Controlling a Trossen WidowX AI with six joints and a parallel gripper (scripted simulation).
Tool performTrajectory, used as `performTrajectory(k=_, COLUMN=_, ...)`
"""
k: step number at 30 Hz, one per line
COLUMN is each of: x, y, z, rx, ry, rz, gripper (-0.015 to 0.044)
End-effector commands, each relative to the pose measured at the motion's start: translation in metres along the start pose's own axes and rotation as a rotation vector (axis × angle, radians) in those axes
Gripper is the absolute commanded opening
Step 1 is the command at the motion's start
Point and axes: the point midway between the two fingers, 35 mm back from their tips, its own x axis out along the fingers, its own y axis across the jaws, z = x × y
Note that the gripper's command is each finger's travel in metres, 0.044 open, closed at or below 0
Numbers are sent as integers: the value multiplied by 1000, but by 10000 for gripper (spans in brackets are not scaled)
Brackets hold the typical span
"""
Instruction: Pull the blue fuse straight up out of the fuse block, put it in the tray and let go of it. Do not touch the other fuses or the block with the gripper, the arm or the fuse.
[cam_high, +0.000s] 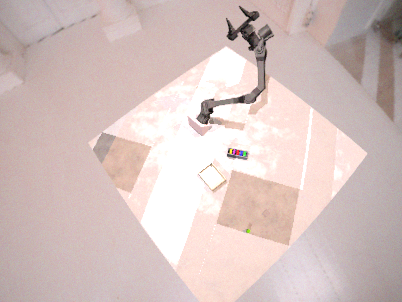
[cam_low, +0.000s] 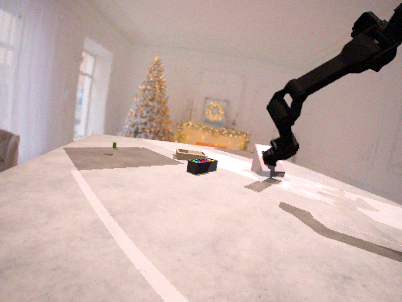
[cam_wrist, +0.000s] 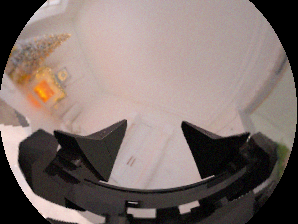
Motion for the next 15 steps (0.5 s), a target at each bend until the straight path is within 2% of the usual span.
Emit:
performTrajectory(k=1, x=1, y=1, z=-1, rx=11, ry=-5, rz=5, gripper=374)
performTrajectory(k=7, x=40, y=46, z=-4, rx=340, ry=-170, rz=184, gripper=216)
performTrajectory(k=12, x=72, y=94, z=19, rx=610, ry=-311, rz=401, gripper=85)
performTrajectory(k=15, x=86, y=124, z=43, rx=750, ry=-388, rz=551, gripper=74)
